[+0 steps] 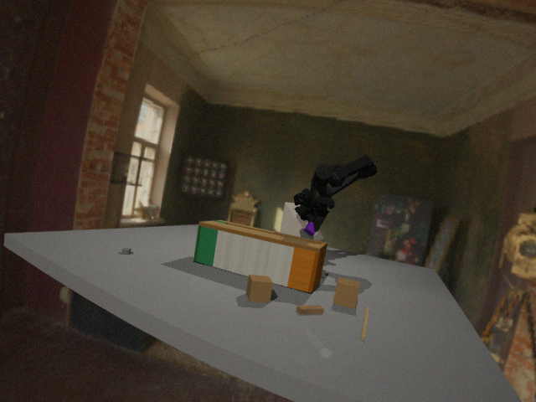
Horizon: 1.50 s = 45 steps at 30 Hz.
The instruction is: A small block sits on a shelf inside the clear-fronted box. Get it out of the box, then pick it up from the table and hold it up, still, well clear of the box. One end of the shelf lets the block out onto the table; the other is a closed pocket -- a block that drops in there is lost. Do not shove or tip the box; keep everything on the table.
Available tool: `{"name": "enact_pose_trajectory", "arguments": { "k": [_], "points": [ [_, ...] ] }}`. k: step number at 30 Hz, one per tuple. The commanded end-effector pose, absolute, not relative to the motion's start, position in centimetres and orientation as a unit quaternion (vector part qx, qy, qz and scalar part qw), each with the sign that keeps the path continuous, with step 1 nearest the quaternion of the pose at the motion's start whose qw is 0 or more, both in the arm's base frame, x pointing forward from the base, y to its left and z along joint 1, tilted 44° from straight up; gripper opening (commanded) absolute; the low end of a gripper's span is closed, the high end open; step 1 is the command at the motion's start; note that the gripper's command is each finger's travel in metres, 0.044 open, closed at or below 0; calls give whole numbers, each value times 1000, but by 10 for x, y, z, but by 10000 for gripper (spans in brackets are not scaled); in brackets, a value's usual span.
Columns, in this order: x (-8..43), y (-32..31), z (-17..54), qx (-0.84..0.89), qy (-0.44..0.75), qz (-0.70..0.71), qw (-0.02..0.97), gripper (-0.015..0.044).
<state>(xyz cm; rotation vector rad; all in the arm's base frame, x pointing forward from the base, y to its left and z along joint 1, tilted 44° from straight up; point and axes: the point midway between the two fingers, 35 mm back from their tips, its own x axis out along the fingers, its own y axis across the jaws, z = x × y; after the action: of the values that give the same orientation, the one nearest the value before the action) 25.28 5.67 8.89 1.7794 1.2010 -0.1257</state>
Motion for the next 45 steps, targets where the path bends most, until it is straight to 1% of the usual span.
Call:
{"name": "enact_pose_trajectory", "arguments": {
  "k": [1,19,37,39,45],
  "points": [
    [251,54,93,768,482,-84,414,0],
    [242,47,99,868,425,-226,121,0],
    [234,40,107,862,327,-338,-190,0],
    [234,39,107,857,319,-345,-212,0],
    [234,39,107,856,318,-346,-215,0]
  ]
}}
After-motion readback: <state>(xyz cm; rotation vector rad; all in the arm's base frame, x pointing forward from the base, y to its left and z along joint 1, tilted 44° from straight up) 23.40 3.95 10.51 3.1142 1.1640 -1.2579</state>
